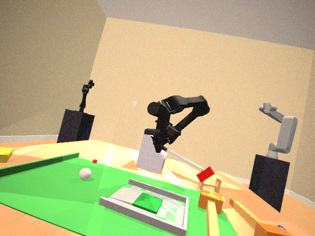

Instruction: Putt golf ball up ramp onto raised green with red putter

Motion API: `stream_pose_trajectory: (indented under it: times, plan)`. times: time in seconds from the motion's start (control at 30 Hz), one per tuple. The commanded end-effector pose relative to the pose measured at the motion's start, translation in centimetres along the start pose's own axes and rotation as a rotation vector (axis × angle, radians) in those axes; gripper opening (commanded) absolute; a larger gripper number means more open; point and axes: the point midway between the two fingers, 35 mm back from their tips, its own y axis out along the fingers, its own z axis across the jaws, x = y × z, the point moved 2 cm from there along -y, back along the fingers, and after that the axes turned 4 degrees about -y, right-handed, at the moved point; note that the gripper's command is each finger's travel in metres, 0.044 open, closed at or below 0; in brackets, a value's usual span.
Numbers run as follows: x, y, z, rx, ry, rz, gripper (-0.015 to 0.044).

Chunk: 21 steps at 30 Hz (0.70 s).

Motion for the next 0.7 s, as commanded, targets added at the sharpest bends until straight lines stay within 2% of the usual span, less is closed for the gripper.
stream_pose_trajectory:
  times: [0.0,0.67]
  plan:
    - [-2.0,-0.5,-1.5,-0.015,0.106,0.011,0.0]
    - [-14.1,-2.3,-5.8,-0.054,0.661,0.067,0.0]
